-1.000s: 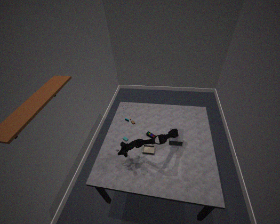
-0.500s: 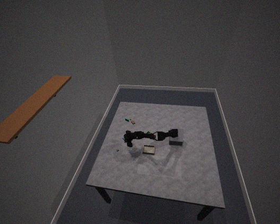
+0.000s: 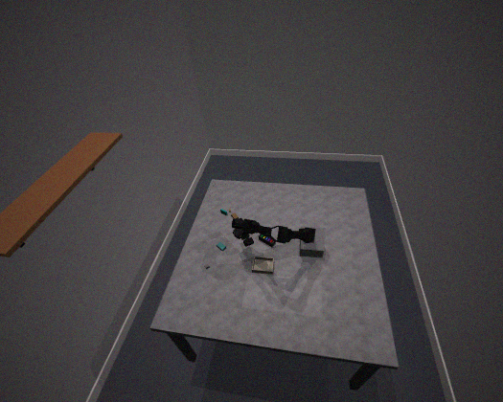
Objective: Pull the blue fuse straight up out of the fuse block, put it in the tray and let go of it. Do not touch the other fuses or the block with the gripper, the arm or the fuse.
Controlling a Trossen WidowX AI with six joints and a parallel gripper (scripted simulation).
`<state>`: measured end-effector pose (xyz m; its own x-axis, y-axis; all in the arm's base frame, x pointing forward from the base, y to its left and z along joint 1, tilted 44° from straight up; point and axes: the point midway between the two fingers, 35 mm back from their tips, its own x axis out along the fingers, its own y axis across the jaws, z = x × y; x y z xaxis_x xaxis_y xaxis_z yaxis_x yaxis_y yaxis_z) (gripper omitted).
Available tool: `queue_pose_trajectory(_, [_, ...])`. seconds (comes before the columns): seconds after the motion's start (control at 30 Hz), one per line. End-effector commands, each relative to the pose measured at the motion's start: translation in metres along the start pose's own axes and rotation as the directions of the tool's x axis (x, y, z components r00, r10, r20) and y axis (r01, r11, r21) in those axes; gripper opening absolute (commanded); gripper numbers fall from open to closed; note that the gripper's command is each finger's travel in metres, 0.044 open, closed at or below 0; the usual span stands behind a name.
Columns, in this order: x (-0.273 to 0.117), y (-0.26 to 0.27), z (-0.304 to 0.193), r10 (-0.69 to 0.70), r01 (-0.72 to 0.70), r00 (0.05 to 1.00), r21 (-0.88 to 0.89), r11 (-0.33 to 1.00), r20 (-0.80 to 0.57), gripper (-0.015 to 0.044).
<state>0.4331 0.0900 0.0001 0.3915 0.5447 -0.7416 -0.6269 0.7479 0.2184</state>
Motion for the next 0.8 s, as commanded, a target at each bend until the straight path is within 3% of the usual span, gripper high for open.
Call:
queue_pose_trajectory(0.0, [-0.012, 0.009, -0.074, 0.128, -0.150, 0.980, -0.138, 0.979, -0.153, 0.0072])
queue_pose_trajectory(0.33, [-0.049, 0.049, -0.150, 0.383, -0.444, 0.892, -0.297, 0.846, -0.242, 0.0072])
queue_pose_trajectory(0.77, [-0.052, 0.050, -0.156, 0.396, -0.457, 0.886, -0.304, 0.836, -0.242, 0.0072])
